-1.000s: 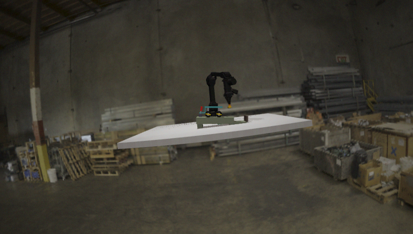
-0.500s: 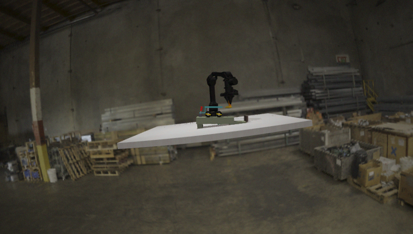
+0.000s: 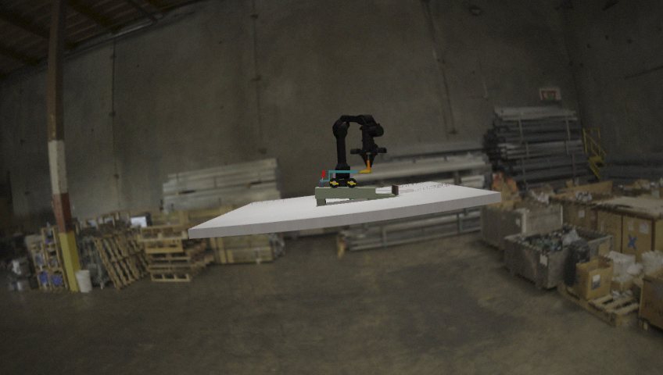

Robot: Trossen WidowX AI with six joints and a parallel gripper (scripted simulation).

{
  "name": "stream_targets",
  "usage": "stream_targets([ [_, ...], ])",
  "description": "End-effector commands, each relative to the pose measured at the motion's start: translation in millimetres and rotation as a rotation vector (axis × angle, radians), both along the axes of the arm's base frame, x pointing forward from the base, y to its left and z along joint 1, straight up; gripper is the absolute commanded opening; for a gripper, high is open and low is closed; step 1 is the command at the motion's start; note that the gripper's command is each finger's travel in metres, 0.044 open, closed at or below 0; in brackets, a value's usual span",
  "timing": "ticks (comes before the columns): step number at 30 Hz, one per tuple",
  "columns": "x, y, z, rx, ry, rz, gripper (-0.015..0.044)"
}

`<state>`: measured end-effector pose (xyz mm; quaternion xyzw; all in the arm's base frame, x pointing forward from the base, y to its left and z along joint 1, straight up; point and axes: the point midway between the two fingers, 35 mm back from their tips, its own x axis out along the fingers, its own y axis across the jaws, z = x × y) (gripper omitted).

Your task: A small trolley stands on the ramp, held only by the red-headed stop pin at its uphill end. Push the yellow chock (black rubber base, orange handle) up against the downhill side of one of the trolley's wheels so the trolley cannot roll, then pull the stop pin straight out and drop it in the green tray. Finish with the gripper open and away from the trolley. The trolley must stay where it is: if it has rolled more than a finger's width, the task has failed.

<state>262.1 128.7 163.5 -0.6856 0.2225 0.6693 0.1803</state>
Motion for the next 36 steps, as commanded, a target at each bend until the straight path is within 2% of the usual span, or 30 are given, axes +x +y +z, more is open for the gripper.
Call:
stream_targets([
  [1, 2, 1, 1, -0.014, 0.005, 0.142, 0.0000],
  [11, 2, 2, 1, -0.041, 0.032, 0.477, 0.0000],
  [36, 30, 1, -11, -0.042, 0.030, 0.483, 0.0000],
])
